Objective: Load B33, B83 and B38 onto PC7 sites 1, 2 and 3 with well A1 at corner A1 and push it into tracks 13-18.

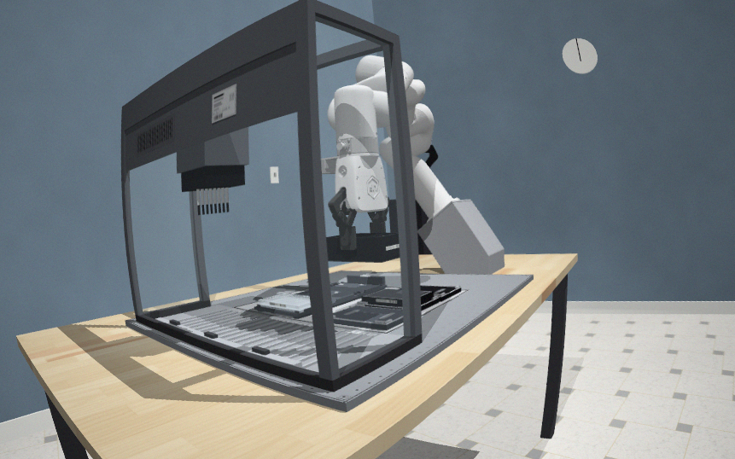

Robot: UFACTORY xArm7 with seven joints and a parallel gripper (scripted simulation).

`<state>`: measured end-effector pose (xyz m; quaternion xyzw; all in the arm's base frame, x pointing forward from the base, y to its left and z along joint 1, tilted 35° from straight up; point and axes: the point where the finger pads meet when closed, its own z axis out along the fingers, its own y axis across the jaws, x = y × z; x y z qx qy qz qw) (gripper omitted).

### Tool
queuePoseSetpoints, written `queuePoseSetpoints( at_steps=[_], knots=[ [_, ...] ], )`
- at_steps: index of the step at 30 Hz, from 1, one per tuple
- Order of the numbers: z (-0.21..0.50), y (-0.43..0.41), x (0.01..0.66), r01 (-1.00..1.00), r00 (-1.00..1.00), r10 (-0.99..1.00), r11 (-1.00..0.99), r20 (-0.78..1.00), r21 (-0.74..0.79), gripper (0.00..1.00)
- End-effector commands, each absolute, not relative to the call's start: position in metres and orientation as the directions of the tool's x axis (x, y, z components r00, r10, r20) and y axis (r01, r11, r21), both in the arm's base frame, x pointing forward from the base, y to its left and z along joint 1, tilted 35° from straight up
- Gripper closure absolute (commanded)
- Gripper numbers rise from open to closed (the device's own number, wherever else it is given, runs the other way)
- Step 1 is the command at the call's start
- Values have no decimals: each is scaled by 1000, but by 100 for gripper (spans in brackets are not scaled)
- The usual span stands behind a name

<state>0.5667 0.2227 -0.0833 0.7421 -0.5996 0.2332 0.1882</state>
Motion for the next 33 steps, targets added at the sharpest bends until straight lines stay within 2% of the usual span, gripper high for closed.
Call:
queuePoseSetpoints(
  at_steps=[1,22,33],
  knots=[
    [-77,228,567,-977,173,-803,-214,570,-5,100],
    [-62,238,565,-977,173,-803,-214,570,-5,100],
    [-40,201,553,-882,454,-704,-441,546,164,100]
  ],
)
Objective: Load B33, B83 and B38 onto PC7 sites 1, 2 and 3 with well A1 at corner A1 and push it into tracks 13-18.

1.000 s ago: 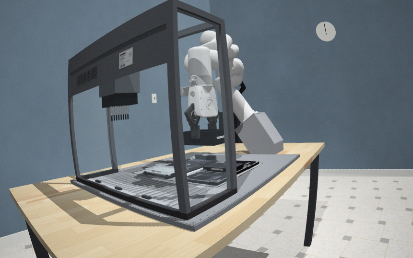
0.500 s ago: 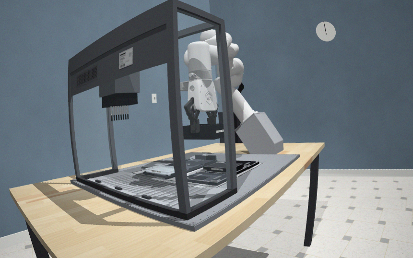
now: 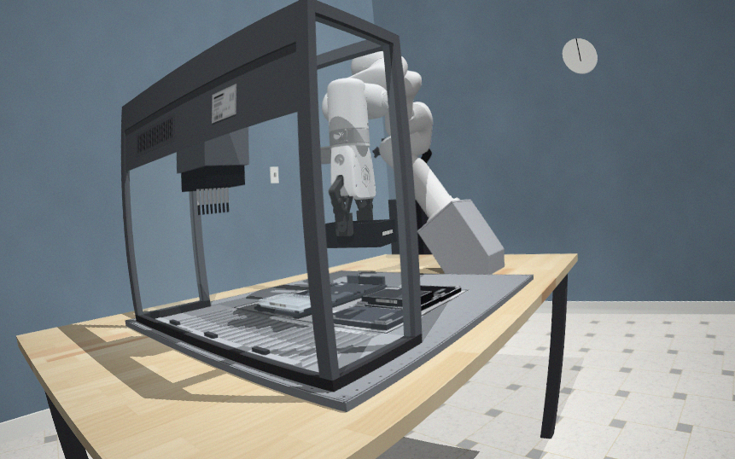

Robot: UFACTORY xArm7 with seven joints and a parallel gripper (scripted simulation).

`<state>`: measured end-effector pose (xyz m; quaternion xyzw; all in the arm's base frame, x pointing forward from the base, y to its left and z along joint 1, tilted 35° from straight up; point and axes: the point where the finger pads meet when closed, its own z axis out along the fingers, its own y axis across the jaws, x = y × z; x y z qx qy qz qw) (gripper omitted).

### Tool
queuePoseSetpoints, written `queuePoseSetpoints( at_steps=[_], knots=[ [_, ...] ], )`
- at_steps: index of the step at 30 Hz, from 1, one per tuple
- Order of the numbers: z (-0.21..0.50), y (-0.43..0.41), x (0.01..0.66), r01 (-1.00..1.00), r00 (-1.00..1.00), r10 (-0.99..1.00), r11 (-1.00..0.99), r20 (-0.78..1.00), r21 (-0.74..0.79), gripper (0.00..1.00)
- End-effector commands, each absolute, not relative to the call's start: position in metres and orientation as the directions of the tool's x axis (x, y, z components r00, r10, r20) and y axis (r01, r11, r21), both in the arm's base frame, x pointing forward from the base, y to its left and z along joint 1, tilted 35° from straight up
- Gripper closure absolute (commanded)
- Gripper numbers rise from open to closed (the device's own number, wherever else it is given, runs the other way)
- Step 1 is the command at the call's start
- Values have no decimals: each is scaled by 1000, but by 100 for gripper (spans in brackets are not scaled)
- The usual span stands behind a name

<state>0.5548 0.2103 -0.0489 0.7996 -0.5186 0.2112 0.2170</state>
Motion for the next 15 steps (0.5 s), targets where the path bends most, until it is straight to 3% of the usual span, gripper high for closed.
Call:
queuePoseSetpoints(
  at_steps=[1,15],
  knots=[
    [-37,197,551,-867,483,-689,-465,540,182,100],
    [-7,148,535,-610,782,-454,-696,426,378,100]
  ],
)
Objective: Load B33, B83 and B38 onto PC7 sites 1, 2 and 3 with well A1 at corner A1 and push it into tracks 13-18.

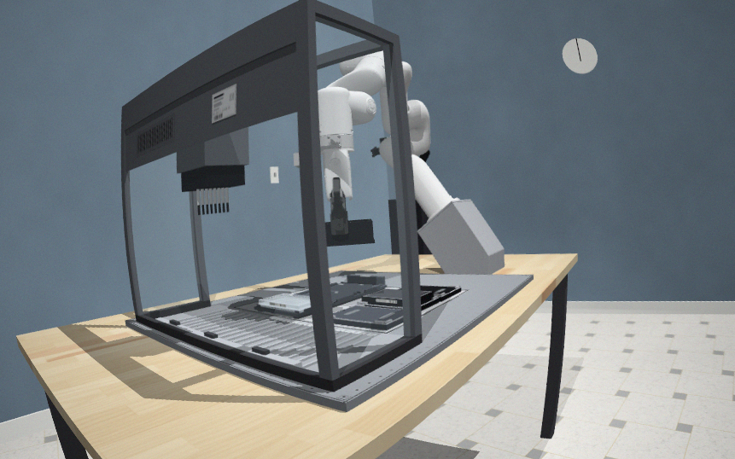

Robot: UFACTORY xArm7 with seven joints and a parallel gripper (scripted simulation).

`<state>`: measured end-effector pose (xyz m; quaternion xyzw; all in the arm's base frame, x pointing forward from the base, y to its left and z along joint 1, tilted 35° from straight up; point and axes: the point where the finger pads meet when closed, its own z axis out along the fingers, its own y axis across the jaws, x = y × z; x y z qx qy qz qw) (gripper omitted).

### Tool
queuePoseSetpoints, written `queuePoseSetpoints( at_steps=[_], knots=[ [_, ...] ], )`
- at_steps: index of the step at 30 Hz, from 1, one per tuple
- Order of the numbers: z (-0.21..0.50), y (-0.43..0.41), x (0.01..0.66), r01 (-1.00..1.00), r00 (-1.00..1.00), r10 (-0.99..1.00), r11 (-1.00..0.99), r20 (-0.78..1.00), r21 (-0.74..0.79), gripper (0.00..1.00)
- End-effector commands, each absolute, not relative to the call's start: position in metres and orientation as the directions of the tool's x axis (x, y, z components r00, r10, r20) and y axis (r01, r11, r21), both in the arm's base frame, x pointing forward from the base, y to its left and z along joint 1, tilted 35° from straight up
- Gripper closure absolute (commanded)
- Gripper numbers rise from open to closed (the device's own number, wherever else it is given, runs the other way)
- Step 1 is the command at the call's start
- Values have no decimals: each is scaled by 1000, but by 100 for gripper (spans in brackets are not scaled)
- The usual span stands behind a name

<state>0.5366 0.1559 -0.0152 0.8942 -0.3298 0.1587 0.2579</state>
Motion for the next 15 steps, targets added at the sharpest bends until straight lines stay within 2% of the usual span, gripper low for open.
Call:
queuePoseSetpoints(
  at_steps=[1,12,15],
  knots=[
    [-4,144,534,-584,802,-431,-711,413,392,100],
    [23,99,518,-257,958,-147,-818,245,515,100],
    [26,95,517,-225,966,-120,-822,228,523,100]
  ],
)
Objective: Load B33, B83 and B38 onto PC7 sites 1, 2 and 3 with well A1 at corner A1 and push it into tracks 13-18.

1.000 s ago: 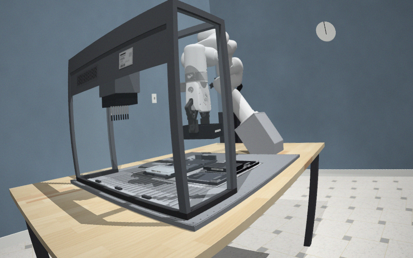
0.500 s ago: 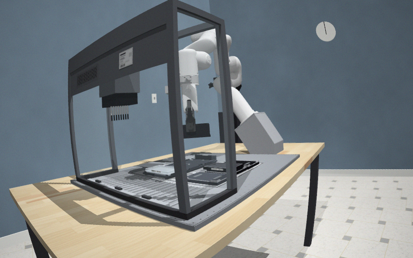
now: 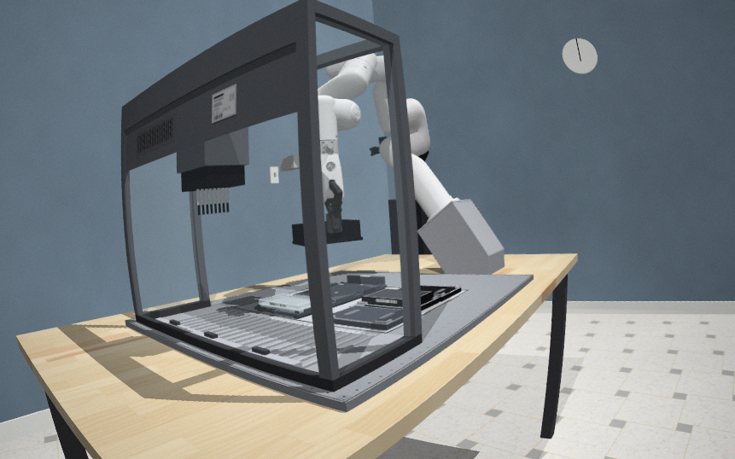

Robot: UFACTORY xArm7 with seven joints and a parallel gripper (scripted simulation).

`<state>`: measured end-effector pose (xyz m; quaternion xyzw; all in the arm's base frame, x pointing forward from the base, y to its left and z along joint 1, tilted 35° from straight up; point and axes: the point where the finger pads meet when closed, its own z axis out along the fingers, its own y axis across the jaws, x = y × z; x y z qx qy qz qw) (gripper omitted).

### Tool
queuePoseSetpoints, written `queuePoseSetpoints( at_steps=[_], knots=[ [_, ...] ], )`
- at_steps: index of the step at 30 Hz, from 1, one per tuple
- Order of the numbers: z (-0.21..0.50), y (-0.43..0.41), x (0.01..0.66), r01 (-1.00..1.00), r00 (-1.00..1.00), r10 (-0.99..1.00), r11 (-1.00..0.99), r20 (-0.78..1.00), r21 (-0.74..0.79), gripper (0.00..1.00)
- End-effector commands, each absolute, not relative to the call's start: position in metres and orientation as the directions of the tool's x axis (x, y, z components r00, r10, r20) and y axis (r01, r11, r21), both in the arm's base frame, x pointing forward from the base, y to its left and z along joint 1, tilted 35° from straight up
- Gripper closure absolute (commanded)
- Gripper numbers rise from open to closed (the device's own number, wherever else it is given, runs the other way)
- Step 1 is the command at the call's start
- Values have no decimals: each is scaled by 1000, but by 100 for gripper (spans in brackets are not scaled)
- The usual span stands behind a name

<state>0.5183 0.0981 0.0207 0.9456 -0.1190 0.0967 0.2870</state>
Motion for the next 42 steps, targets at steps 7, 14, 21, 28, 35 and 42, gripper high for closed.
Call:
queuePoseSetpoints(
  at_steps=[7,14,21,28,35,42],
  knots=[
    [44,66,508,4,992,74,-828,101,561,100],
    [49,58,505,173,977,213,-803,4,570,100],
    [49,58,504,333,935,344,-757,-91,563,100],
    [49,58,504,540,832,509,-657,-219,527,100],
    [49,58,504,670,731,611,-563,-303,483,100],
    [49,58,504,821,557,725,-406,-406,400,100]
  ],
)
